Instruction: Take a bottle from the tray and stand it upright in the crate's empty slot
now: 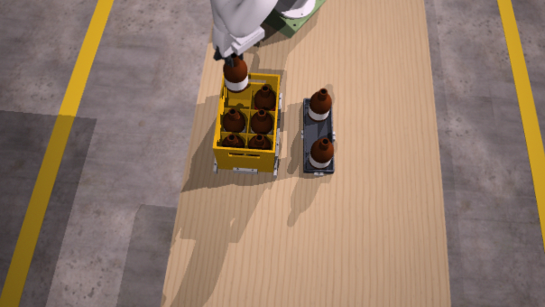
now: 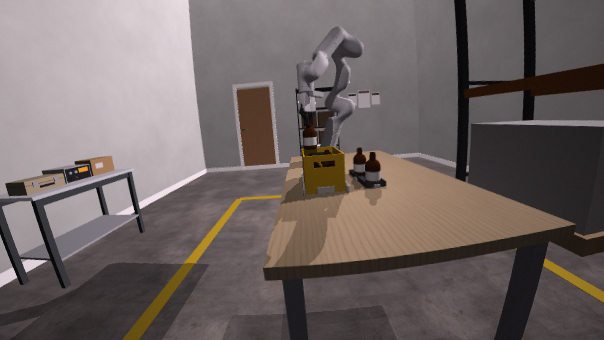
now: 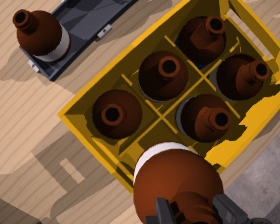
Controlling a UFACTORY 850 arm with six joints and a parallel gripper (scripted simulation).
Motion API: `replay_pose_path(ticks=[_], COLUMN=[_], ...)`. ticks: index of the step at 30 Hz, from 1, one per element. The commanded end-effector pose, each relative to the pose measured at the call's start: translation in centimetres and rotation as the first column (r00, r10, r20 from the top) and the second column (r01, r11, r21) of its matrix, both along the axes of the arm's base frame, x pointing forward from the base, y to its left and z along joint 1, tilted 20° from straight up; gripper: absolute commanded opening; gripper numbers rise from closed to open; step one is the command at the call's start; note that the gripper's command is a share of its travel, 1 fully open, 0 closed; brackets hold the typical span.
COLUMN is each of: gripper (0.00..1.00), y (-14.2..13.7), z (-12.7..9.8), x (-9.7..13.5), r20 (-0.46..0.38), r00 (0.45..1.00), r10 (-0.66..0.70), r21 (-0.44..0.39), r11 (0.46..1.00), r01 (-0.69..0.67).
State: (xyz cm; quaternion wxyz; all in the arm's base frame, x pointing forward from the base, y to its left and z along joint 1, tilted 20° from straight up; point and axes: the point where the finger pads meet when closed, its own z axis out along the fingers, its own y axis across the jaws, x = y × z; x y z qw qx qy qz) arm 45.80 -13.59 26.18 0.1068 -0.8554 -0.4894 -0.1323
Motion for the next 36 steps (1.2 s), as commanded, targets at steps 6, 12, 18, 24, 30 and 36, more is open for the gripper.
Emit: replay_pose_path(ticks=[6,12,18,24,30,36], gripper=[0.0,0.0,0.0,0.0,0.0,0.0], y=[0.3,0.5,0.6,0.7,0.8,0.8], z=[-0.9,-1.5,-1.9,-2.4,-2.6,-2.7], x=[0.2,0.3,0.3,0.4,0.4,0.4], r20=[0.002,0.002,0.002,0.002,0.002,0.002], r00=[1.0,1.0,1.0,1.0,1.0,1.0], r10=[0.0,0.0,0.0,0.0,0.0,0.0], r21=[-0.001,-0.001,-0.001,-0.001,-0.001,-0.001], r11=[1.0,1.0,1.0,1.0,1.0,1.0], r01=[0.0,0.0,0.0,0.0,0.0,0.0])
